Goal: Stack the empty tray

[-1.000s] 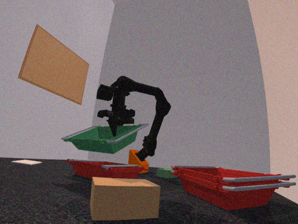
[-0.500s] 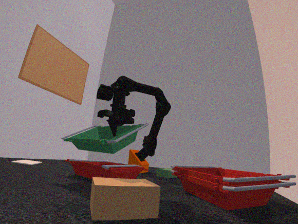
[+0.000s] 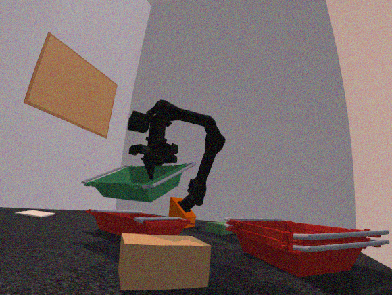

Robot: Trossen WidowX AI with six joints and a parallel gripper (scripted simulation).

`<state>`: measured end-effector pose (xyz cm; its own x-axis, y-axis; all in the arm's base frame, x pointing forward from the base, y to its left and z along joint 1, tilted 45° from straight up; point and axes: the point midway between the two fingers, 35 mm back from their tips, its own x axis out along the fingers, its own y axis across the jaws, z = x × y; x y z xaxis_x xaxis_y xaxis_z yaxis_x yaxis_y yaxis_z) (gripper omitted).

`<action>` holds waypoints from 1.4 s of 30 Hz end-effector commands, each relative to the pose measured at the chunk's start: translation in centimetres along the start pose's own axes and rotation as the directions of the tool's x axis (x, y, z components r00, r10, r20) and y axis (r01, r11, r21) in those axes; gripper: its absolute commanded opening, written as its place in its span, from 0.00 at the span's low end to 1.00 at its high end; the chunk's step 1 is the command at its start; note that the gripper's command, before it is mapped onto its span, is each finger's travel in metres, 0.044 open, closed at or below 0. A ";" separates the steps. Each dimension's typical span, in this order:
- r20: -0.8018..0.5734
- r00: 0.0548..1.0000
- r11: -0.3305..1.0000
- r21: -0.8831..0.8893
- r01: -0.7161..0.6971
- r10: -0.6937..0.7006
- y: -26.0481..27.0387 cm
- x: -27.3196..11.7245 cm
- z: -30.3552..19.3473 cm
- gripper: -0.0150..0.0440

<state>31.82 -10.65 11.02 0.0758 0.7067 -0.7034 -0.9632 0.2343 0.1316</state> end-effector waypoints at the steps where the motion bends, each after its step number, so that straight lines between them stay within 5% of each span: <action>1: 0.007 1.000 1.000 0.001 0.017 -0.018 0.0 -0.4 0.0 0.25; 42: -0.004 1.000 1.000 -0.016 0.010 -0.010 0.4 4.5 -0.1 0.25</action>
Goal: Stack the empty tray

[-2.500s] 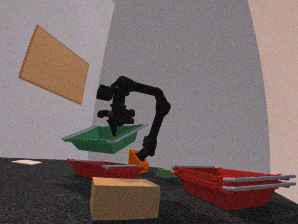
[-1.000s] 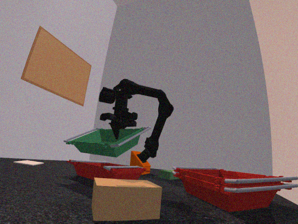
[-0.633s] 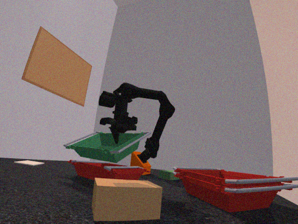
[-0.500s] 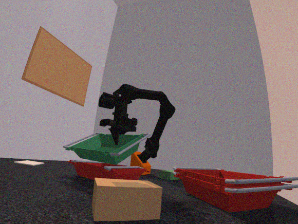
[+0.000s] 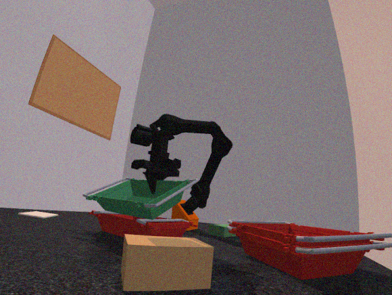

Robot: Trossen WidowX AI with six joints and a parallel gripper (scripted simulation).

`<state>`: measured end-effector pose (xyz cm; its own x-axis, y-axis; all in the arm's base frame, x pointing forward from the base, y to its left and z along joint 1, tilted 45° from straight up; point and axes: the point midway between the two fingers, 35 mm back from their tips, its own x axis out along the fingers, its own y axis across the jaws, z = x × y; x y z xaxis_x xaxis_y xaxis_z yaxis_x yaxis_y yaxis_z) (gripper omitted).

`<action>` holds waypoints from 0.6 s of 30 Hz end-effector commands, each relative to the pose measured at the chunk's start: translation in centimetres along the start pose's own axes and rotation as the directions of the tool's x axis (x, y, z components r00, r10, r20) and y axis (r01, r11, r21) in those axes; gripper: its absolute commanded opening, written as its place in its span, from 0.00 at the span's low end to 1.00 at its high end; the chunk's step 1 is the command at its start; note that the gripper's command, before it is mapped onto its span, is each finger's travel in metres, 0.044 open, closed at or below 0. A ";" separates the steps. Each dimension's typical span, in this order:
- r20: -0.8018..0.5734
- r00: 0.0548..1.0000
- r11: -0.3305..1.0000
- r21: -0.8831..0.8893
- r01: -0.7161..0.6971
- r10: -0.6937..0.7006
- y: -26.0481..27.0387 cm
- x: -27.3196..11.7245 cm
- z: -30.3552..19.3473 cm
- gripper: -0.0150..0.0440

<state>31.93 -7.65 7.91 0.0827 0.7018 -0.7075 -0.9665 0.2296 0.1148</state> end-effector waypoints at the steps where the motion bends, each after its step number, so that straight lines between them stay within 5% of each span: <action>1: 0.000 1.000 1.000 -0.001 0.001 -0.001 0.3 0.3 0.1 0.25; 18: 0.000 1.000 1.000 -0.001 0.001 -0.001 1.2 1.4 0.0 0.25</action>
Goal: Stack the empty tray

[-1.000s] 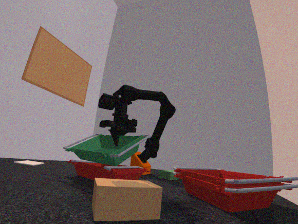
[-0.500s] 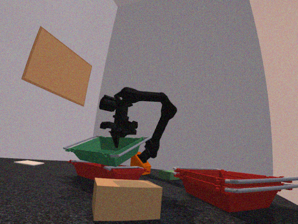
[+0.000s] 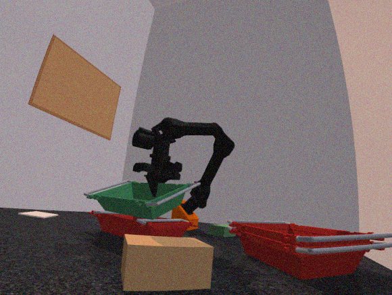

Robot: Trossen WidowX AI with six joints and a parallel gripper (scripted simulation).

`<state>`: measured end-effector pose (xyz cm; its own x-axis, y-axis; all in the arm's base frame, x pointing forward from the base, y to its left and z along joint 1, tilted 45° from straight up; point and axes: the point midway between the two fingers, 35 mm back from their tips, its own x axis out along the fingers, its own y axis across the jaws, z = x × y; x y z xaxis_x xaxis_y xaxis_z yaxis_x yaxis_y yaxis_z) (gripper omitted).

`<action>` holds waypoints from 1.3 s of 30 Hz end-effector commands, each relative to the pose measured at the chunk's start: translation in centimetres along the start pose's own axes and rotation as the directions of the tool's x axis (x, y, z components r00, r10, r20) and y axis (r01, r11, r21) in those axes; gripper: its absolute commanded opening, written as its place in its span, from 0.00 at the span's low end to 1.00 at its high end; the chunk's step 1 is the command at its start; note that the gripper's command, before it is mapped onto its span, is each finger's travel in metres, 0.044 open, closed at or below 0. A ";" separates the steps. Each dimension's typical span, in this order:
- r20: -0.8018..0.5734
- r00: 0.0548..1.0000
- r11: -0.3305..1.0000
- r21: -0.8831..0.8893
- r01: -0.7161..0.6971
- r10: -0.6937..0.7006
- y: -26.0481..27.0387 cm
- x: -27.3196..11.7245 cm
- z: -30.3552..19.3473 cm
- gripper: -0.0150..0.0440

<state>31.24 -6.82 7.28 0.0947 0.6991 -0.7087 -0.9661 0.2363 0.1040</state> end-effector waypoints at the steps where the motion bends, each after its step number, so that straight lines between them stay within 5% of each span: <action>1: 0.000 1.000 1.000 0.002 -0.012 0.012 0.4 0.5 0.1 0.25; 39: 0.001 1.000 1.000 0.002 -0.012 0.012 1.6 2.5 0.1 0.25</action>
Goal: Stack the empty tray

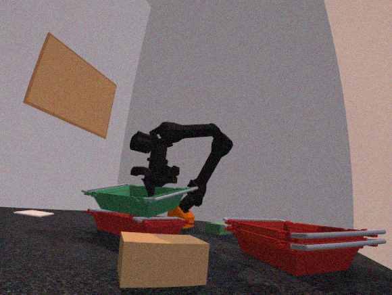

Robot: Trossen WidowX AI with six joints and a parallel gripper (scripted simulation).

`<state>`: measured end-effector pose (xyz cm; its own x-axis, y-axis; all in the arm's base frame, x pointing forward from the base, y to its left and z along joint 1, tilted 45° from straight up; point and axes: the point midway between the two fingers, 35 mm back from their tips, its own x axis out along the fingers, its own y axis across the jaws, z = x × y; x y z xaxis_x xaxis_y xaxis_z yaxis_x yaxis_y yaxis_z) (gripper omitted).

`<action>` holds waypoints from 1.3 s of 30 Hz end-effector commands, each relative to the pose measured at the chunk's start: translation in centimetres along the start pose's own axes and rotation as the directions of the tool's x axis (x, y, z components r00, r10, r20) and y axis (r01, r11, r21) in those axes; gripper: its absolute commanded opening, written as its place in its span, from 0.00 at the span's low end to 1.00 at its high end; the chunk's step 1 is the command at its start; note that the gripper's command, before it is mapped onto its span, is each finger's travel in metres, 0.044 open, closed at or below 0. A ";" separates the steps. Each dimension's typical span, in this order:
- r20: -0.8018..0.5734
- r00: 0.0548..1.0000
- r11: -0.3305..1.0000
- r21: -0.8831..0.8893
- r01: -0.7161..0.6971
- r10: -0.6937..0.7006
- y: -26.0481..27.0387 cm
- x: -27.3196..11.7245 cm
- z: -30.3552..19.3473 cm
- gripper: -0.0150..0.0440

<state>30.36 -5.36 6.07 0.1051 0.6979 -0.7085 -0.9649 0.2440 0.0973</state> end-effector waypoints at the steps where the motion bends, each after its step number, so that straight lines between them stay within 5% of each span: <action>1: -0.001 1.000 1.000 0.001 -0.022 0.022 0.5 0.7 0.1 0.25; 39: -0.001 1.000 1.000 0.001 -0.022 0.022 1.1 2.2 0.1 0.25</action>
<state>29.95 -4.27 5.16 0.1051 0.6984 -0.7080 -0.9649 0.2438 0.0972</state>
